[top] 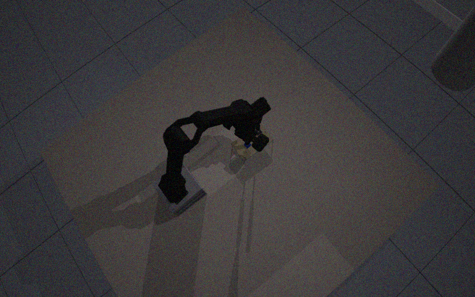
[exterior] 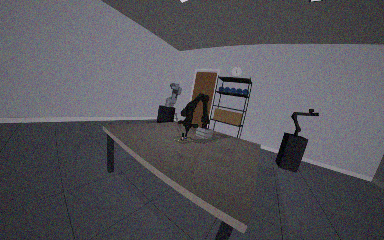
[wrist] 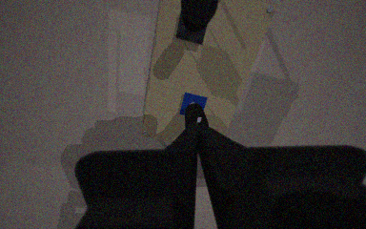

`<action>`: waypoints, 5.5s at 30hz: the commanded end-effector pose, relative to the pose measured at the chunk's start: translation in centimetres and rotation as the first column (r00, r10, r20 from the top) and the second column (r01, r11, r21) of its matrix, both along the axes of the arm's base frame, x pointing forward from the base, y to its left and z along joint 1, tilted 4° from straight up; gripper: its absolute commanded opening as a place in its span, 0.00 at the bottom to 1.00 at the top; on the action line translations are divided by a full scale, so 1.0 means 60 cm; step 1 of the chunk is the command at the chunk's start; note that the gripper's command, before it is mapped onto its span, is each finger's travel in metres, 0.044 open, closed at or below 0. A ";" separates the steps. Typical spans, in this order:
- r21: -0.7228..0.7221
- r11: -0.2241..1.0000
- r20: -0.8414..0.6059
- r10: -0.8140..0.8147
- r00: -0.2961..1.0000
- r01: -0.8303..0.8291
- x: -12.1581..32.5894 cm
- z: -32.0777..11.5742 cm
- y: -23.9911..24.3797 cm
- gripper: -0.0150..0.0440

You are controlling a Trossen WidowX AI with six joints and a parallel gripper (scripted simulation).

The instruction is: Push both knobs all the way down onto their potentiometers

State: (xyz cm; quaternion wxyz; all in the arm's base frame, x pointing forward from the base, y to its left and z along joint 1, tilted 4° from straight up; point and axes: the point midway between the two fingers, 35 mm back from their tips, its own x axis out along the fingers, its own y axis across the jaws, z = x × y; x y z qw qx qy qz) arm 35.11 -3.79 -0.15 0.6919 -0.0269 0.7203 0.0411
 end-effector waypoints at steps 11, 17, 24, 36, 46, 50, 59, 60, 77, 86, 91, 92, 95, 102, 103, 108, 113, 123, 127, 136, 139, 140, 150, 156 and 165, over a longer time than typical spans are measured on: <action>-0.005 1.000 0.000 0.006 1.000 -0.006 0.000 -0.007 -0.001 0.25; -0.005 1.000 0.000 0.006 1.000 -0.006 0.000 -0.005 -0.001 0.25; -0.005 1.000 0.000 0.006 1.000 -0.006 0.000 -0.005 -0.001 0.25; -0.005 1.000 0.000 0.006 1.000 -0.006 -0.001 -0.010 -0.001 0.25; -0.005 1.000 0.000 0.006 1.000 -0.006 -0.001 -0.014 -0.001 0.25; -0.005 1.000 0.000 0.006 1.000 -0.006 -0.001 -0.014 -0.001 0.25; -0.005 1.000 0.000 0.006 1.000 -0.006 -0.001 -0.017 -0.001 0.25; -0.005 1.000 0.000 0.006 1.000 -0.006 -0.001 -0.018 -0.001 0.25; -0.005 1.000 0.000 0.006 1.000 -0.006 -0.001 -0.024 -0.001 0.25; -0.005 1.000 0.000 0.006 1.000 -0.006 -0.001 -0.024 -0.001 0.25; -0.005 1.000 -0.001 0.006 1.000 -0.006 -0.001 -0.028 -0.001 0.25; -0.005 1.000 -0.001 0.006 1.000 -0.006 -0.002 -0.029 -0.001 0.25; -0.005 1.000 -0.001 0.006 1.000 -0.006 -0.002 -0.029 -0.001 0.25; -0.005 1.000 -0.001 0.006 1.000 -0.006 -0.002 -0.029 -0.001 0.25; -0.005 1.000 -0.001 0.006 1.000 -0.006 -0.002 -0.030 -0.001 0.25; -0.005 1.000 -0.001 0.006 1.000 -0.006 -0.002 -0.033 -0.001 0.25; -0.005 1.000 -0.001 0.006 1.000 -0.006 -0.002 -0.033 -0.001 0.25; -0.005 1.000 -0.001 0.006 1.000 -0.006 -0.002 -0.038 -0.001 0.25; -0.005 1.000 -0.001 0.006 1.000 -0.006 -0.002 -0.038 -0.001 0.25; -0.005 1.000 -0.001 0.006 1.000 -0.006 -0.002 -0.042 -0.001 0.25; -0.005 1.000 -0.001 0.006 1.000 -0.006 -0.002 -0.043 -0.001 0.25; -0.005 1.000 -0.001 0.006 1.000 -0.006 -0.002 -0.043 -0.001 0.25; -0.005 1.000 -0.001 0.006 1.000 -0.006 -0.002 -0.046 0.000 0.25; -0.005 1.000 -0.001 0.006 1.000 -0.006 -0.002 -0.047 0.000 0.25; -0.005 1.000 -0.001 0.006 1.000 -0.006 -0.003 -0.051 0.000 0.25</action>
